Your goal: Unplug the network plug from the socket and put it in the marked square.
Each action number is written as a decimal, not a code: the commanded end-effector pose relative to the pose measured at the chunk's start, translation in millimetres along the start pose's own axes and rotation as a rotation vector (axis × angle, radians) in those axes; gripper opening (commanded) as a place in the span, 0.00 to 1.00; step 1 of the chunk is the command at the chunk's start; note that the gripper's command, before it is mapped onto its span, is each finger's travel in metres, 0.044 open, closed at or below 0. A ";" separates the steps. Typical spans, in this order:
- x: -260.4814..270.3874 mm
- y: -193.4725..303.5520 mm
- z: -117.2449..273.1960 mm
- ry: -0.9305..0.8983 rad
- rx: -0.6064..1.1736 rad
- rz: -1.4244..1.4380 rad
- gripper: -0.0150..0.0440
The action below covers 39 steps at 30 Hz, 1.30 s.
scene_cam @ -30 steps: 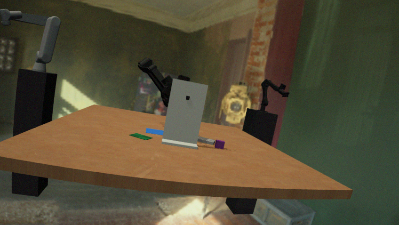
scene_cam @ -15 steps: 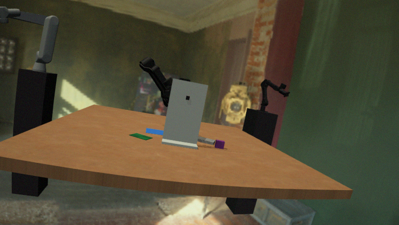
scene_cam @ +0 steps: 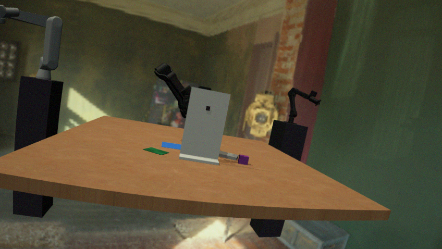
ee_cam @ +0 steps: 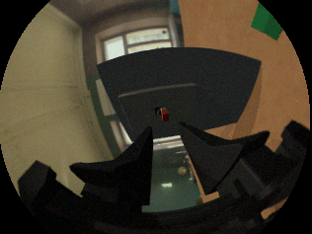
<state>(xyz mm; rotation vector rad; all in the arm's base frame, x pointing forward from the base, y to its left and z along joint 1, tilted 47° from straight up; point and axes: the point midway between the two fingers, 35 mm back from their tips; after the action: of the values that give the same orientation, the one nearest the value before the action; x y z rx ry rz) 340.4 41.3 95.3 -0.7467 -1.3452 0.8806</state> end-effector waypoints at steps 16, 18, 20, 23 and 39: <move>-3.6 -5.6 -28.7 0.000 0.008 0.002 0.52; -3.8 -6.3 -30.6 0.000 0.008 0.002 0.52; -3.8 -6.3 -30.8 0.000 0.008 0.002 0.47; -3.8 -6.3 -30.8 0.000 0.008 0.002 0.41; -3.8 -6.3 -30.8 0.000 0.008 0.002 0.25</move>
<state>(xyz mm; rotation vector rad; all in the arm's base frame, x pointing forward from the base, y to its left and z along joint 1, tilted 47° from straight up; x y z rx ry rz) 371.5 35.3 97.5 -0.7443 -1.3440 0.8792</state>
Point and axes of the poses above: the point midway between the two fingers, 35 mm back from their tips, its own z axis back along the fingers, its own x axis across the jaws, y = z × x, and after that the axes turned 14 degrees about z, right-handed
